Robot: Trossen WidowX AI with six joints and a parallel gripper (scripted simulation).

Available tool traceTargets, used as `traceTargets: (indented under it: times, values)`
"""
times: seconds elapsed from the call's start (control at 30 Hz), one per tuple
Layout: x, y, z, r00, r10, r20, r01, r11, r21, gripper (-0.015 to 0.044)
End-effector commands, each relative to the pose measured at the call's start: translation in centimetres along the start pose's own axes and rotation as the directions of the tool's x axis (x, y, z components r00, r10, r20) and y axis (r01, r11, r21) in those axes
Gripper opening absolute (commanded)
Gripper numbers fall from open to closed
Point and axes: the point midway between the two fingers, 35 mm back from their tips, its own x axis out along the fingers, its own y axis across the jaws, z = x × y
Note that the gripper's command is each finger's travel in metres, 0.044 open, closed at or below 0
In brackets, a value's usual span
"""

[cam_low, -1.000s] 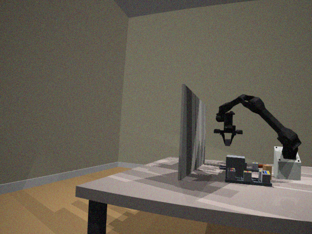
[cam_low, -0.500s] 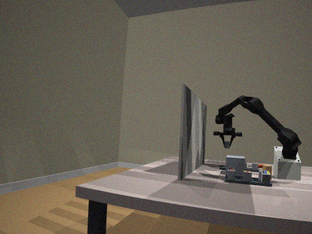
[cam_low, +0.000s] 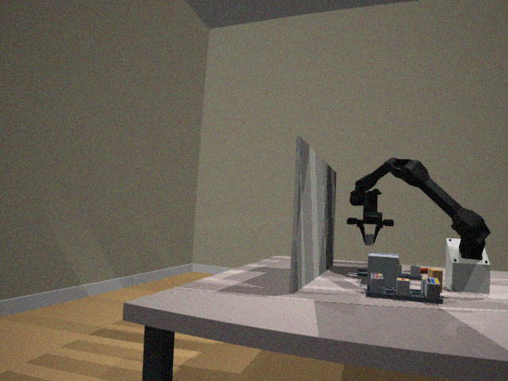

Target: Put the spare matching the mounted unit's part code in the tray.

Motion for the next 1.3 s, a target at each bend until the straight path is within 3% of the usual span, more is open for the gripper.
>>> traceTargets:
  times: [0.0, 1.27]
  values:
    - [0.5, 0.0, 0.1, 1.000, 0.000, 0.006, 0.000, 1.000, 0.008, 0.0000]
    - [4.6, -0.1, 0.1, 1.000, -0.001, 0.007, 0.001, 1.000, 0.008, 0.0000]
